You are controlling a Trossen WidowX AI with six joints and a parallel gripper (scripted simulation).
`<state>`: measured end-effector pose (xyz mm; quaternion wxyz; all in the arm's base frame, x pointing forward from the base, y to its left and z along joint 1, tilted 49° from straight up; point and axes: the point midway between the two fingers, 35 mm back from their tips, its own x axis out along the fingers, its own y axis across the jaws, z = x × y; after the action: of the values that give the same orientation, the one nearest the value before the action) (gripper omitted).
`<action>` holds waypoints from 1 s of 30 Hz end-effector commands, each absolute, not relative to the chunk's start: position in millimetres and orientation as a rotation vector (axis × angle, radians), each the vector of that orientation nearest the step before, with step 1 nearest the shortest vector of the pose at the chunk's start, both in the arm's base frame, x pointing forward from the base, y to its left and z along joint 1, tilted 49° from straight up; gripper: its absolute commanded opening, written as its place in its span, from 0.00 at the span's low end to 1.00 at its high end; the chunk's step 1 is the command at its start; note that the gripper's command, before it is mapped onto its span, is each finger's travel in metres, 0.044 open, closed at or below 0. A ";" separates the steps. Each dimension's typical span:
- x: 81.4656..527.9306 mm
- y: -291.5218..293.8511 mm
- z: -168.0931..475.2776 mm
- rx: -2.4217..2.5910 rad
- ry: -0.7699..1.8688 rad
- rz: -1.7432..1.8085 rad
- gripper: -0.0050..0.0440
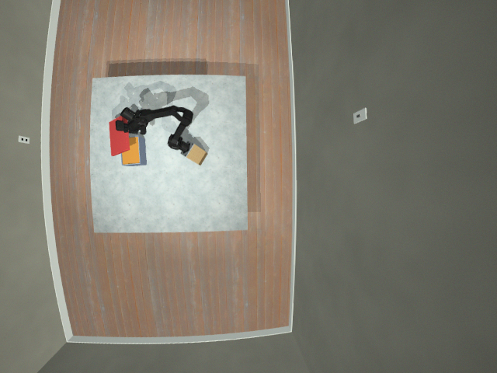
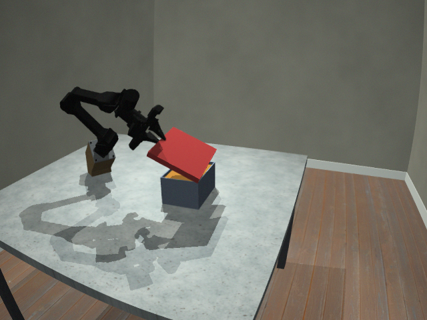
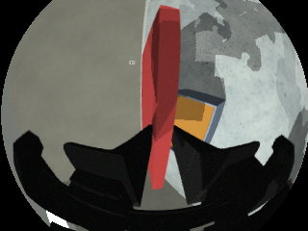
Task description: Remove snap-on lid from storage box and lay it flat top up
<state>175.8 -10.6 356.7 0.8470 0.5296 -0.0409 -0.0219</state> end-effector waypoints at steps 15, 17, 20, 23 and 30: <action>181.6 -16.4 377.6 1.138 -0.081 0.061 0.00; 182.5 -18.2 380.0 1.138 -0.078 0.074 0.00; 183.5 -23.2 383.5 1.138 -0.079 0.084 0.00; 183.6 -31.0 387.1 1.137 -0.085 0.082 0.00; 180.8 -51.7 392.8 1.130 -0.109 0.049 0.00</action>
<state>182.4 -50.6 385.0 0.8402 0.5393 -0.0569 0.0023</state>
